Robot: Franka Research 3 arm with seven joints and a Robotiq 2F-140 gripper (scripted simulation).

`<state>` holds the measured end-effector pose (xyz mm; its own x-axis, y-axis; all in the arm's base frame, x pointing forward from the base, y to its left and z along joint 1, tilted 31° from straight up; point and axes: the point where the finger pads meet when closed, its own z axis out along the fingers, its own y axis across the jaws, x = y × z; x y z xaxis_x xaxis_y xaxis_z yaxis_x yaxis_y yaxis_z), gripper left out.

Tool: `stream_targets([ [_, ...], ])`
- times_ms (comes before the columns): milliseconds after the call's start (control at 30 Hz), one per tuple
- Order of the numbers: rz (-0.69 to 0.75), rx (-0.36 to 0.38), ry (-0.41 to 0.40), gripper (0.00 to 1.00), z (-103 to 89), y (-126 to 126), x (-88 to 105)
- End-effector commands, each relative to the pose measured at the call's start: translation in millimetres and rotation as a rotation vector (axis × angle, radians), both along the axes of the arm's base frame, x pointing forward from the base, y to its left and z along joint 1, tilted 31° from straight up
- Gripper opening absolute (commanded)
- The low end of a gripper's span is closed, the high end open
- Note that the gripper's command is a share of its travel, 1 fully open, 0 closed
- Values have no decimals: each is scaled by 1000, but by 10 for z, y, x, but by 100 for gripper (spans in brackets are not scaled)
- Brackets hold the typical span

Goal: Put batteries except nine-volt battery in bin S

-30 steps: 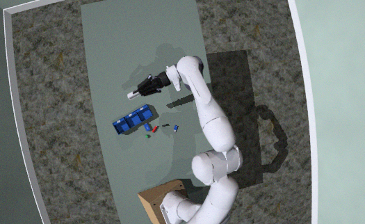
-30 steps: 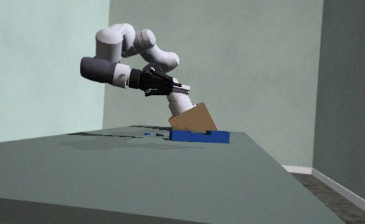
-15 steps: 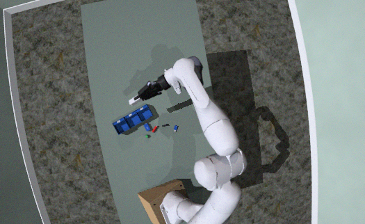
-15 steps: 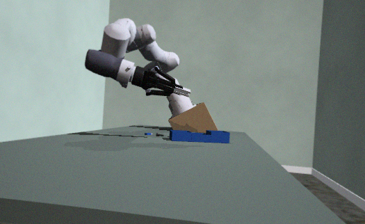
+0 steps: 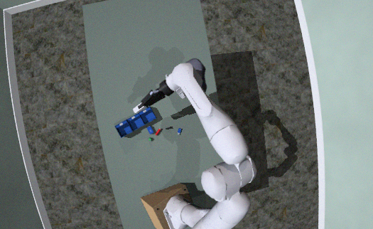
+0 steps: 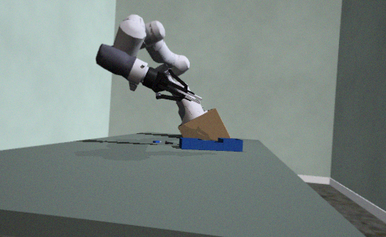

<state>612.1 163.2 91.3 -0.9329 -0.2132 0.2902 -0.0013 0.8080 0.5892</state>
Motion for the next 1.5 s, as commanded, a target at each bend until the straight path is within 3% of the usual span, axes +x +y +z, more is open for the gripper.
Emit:
stream_targets([
  [0, 116, 24, -103, 5, -28, -24, -1],
  [67, 157, 10, -108, 5, -40, -55, -128],
  [233, 224, 12, -150, 5, -40, -55, -128],
  [300, 264, -1, -153, 5, -48, -89, -252],
  [467, 339, 3, -197, 5, -48, -89, -252],
  [533, 381, -9, -200, 5, -52, -127, -373],
  [767, 459, -4, -242, 5, -52, -127, -373],
  [1000, 616, -19, -280, 5, -48, -212, -603],
  [1167, 702, -14, -317, 5, -48, -212, -603],
  [1233, 745, -22, -317, 5, -41, -258, -711],
  [1433, 836, -14, -354, 5, -41, -258, -711],
  [1467, 865, -17, -355, 5, -33, -294, -786],
])
